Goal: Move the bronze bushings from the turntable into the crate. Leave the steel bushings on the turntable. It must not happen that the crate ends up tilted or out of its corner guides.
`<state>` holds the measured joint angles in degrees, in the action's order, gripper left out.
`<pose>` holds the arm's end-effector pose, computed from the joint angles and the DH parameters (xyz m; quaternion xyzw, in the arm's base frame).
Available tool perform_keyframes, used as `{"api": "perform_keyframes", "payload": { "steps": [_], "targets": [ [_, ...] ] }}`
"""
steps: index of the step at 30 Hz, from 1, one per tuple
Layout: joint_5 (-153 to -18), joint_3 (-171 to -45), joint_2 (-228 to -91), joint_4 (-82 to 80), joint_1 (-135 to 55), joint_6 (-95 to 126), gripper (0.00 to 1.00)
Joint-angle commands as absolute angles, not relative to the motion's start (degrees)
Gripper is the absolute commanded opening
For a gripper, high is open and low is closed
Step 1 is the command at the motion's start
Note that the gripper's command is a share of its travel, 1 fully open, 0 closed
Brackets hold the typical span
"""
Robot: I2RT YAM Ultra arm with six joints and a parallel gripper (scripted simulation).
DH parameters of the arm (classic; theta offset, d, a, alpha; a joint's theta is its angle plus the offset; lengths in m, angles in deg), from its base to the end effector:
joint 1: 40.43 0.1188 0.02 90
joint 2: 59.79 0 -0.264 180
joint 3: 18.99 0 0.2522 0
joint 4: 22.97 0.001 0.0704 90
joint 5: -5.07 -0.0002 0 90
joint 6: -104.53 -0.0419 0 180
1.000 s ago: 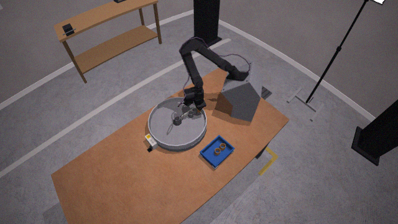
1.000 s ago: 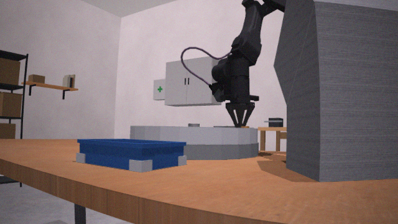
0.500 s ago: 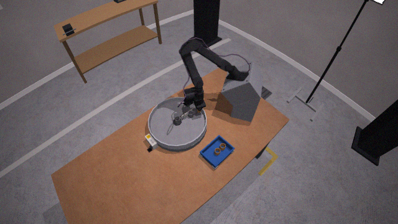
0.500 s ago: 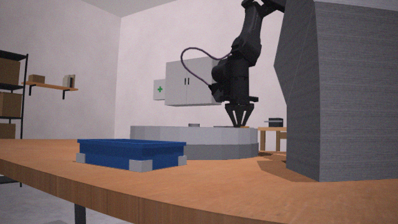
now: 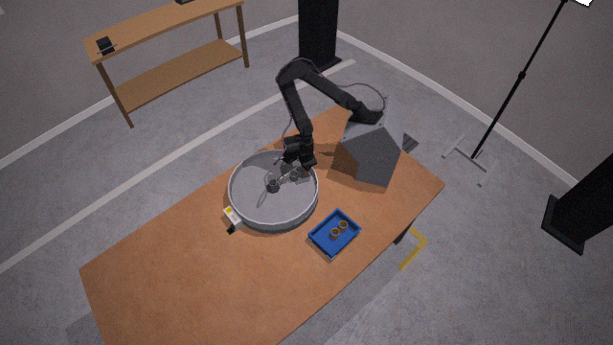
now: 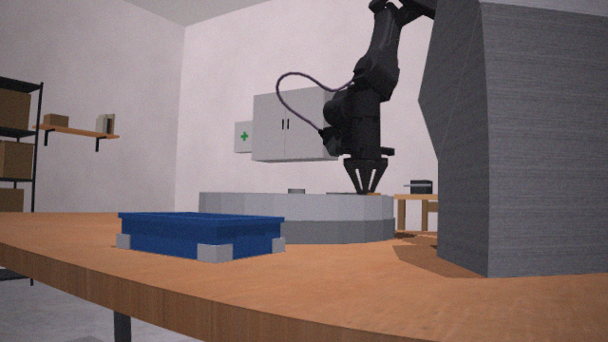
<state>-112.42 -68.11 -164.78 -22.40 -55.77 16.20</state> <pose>0.2739 -0.0942 0.0753 0.1788 0.9152 -0.2665 0.2437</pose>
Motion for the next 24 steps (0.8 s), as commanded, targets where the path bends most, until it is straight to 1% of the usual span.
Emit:
{"api": "perform_keyframes", "payload": {
  "steps": [1, 8, 9, 24],
  "targets": [
    [-112.0, -69.0, -164.8, -23.5, -55.4, 16.8, 0.15],
    [-112.0, -69.0, -164.8, -23.5, -55.4, 16.8, 0.15],
    [-112.0, -69.0, -164.8, -23.5, -55.4, 16.8, 0.00],
    [-112.8, -69.0, -164.8, -23.4, -55.8, 16.6, 0.00]
  ]
}}
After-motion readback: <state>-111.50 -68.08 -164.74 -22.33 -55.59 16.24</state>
